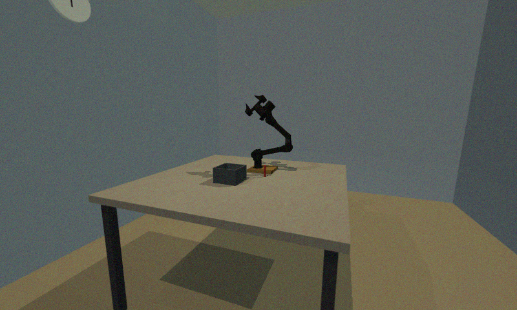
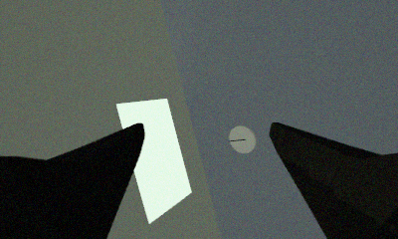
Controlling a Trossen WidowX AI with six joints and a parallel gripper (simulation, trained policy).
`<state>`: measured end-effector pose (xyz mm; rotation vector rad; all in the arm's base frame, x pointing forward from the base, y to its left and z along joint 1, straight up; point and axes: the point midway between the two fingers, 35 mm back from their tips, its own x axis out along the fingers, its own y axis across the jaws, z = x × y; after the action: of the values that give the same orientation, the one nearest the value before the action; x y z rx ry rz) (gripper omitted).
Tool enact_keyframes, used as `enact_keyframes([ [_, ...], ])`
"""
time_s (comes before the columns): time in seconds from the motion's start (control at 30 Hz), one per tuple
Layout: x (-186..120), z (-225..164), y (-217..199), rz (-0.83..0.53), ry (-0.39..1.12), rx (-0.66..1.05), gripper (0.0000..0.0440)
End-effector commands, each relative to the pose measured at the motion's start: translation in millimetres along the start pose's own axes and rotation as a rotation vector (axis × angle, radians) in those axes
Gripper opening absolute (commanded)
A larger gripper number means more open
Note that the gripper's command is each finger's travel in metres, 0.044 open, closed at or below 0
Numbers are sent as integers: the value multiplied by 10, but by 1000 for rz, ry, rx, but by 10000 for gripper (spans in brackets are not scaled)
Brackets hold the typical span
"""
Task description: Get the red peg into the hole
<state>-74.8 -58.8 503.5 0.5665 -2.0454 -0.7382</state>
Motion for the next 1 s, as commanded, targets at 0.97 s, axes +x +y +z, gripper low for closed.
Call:
enact_keyframes([
  [0.97, -622, -713, -2172, -897, 565, -393, 440],
])
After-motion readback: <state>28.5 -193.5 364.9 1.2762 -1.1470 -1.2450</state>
